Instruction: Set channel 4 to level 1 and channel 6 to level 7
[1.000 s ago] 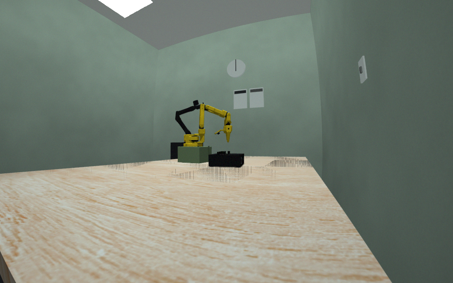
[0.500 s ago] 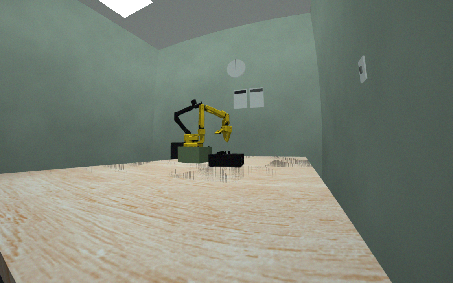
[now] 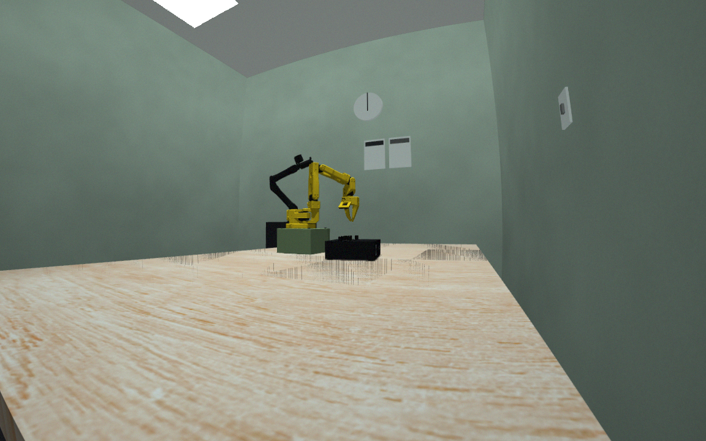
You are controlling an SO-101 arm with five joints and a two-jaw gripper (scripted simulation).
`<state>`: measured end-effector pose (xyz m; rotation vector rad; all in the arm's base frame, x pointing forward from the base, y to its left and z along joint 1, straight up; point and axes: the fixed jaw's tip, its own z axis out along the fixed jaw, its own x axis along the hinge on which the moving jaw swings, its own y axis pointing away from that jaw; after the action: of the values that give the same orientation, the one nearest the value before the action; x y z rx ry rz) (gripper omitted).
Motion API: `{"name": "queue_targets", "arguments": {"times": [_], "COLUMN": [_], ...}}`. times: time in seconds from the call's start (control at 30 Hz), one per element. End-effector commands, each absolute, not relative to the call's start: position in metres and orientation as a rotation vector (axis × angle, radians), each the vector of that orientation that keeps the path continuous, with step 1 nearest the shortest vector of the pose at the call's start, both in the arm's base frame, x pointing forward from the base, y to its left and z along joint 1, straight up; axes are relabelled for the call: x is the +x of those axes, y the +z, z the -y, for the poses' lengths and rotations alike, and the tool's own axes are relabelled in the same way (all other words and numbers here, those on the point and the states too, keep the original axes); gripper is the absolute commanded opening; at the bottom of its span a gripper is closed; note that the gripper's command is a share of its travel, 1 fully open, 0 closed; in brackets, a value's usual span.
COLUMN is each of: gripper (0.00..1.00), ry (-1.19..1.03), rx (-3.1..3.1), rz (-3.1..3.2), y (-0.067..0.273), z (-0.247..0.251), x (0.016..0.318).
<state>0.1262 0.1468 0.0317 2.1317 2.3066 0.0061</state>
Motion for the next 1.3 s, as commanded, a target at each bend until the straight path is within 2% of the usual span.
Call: {"name": "queue_targets", "arguments": {"times": [0.0,0.57,1.27], "gripper": [0.00,0.00,0.00], "ry": [-0.005,-0.006,-0.006], "rx": [1.993,1.592,1.396], "rz": [-2.428,-2.708,-2.815], "y": [0.033,0.033,0.033], "z": [-0.148,-0.158,-0.161], "x": [0.119,0.106,0.100]}}
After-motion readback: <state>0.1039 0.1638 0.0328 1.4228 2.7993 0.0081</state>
